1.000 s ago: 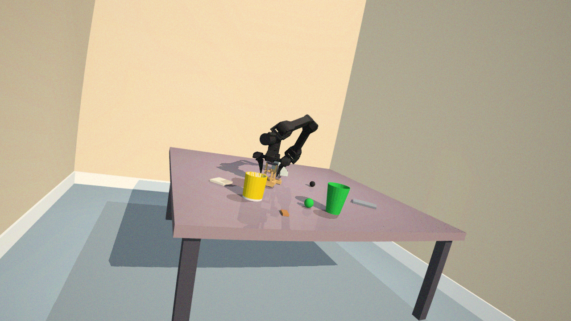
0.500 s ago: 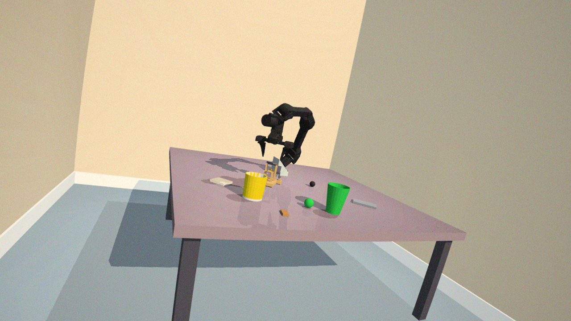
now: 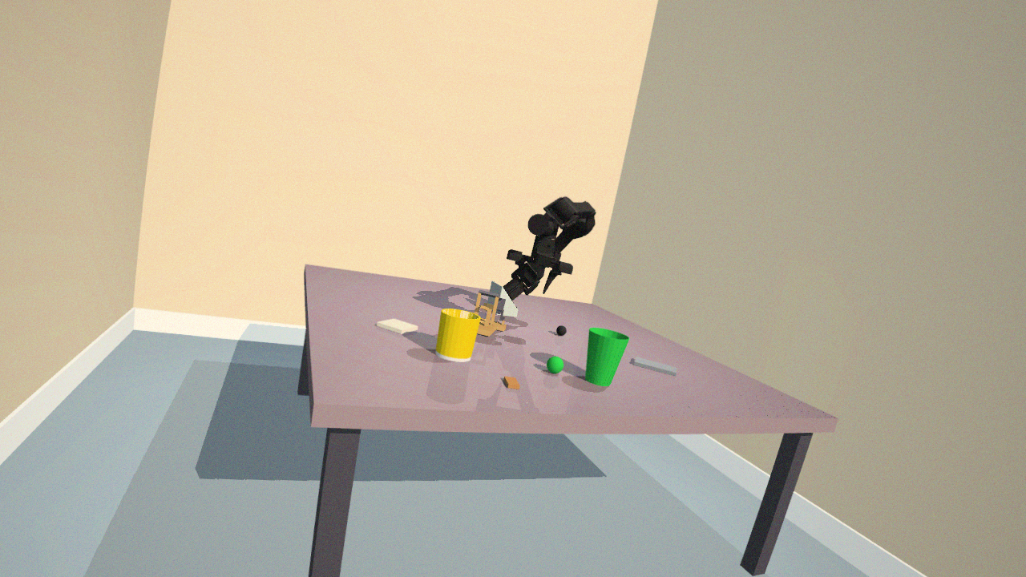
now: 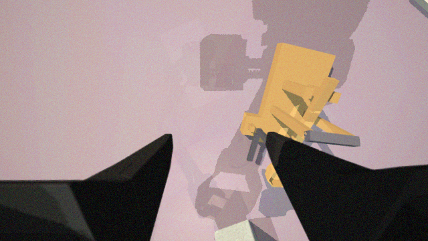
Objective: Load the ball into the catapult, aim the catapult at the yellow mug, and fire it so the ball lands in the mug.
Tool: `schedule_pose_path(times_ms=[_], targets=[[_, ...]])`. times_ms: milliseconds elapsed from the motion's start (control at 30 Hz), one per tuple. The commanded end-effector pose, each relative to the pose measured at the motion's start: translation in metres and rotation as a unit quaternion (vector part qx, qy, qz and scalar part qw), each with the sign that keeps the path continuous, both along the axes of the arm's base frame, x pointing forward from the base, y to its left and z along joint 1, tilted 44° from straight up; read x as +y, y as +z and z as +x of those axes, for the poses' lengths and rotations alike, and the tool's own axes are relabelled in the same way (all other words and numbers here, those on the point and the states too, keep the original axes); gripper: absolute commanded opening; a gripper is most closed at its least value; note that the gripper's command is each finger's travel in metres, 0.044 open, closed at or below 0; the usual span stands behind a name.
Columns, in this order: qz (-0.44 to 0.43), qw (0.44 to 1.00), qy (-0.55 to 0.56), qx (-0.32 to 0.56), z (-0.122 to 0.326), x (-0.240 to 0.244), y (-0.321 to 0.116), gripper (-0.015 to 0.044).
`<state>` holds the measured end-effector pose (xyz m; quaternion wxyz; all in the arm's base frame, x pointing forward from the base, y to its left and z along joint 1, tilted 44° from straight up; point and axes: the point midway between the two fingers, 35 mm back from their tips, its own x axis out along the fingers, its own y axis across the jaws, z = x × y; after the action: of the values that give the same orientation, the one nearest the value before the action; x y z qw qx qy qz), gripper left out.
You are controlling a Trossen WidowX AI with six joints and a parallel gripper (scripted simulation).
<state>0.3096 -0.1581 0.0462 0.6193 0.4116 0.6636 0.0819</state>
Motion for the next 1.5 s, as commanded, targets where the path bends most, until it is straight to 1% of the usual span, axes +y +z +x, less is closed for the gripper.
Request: schedule_pose_path(times_ms=[0, 100, 233, 367, 567, 667, 1467], targets=[[-0.003, 0.999, 0.032, -0.029, -0.003, 0.050, 0.025, 0.0300], [-0.004, 0.996, 0.065, -0.057, -0.012, 0.093, 0.041, 0.0300], [0.000, 0.989, 0.110, -0.094, -0.036, 0.148, 0.057, 0.0300], [0.008, 0.981, 0.148, -0.125, -0.059, 0.182, 0.057, 0.0300], [0.008, 0.981, 0.150, -0.126, -0.062, 0.185, 0.057, 0.0300], [0.008, 0.981, 0.150, -0.127, -0.061, 0.194, 0.048, 0.0300], [0.009, 0.981, 0.150, -0.127, -0.058, 0.218, 0.024, 0.0300]])
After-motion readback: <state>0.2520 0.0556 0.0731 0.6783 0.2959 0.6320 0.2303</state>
